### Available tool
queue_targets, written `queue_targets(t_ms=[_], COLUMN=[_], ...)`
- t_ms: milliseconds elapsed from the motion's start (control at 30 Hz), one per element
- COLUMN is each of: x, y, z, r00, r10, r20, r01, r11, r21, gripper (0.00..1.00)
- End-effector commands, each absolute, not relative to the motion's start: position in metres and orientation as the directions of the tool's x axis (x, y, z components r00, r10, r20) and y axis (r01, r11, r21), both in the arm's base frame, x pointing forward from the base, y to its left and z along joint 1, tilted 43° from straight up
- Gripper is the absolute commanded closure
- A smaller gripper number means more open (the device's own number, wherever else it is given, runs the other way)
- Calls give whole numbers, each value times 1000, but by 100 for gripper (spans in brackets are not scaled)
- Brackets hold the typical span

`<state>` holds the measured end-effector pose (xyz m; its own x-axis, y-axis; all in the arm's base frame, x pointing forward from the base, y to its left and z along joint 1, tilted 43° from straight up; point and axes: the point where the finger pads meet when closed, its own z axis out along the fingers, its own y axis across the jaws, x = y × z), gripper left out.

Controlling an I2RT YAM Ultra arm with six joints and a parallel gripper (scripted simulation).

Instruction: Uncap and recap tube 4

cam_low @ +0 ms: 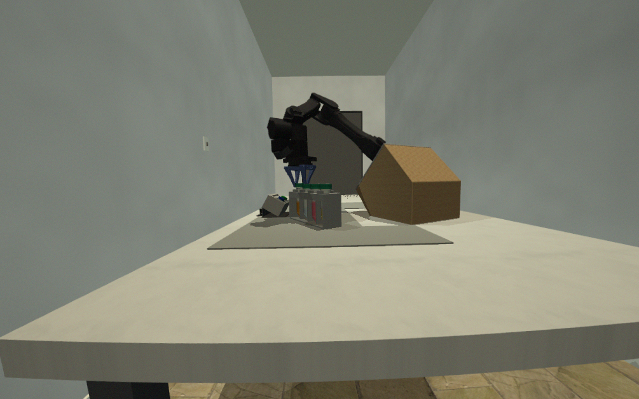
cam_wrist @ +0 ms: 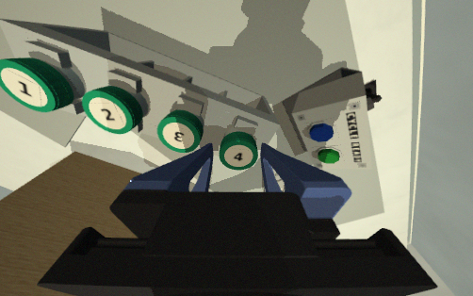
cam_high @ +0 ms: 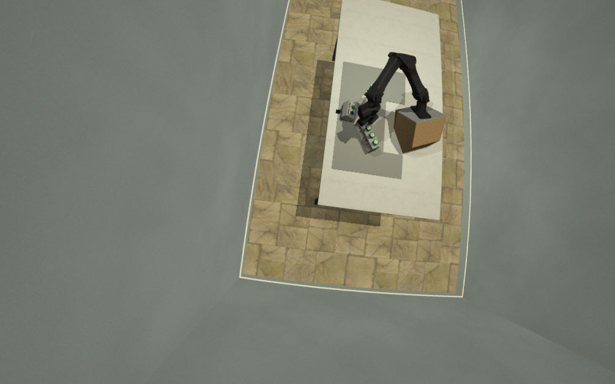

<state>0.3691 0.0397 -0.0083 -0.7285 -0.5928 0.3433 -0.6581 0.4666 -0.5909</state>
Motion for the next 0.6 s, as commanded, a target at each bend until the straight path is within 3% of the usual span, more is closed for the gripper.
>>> queue_targets(t_ms=[0,33,67,567], x=[378,378,379,380], y=[55,54,55,57], z=[1,2,2,1], r00=[-680,-680,-681,-714], r10=[-645,-644,-645,-629], r20=[350,351,347,308], r01=[-695,-696,-694,-658], r11=[415,415,416,453], r21=[-587,-586,-588,-601], gripper=[51,51,100,100])
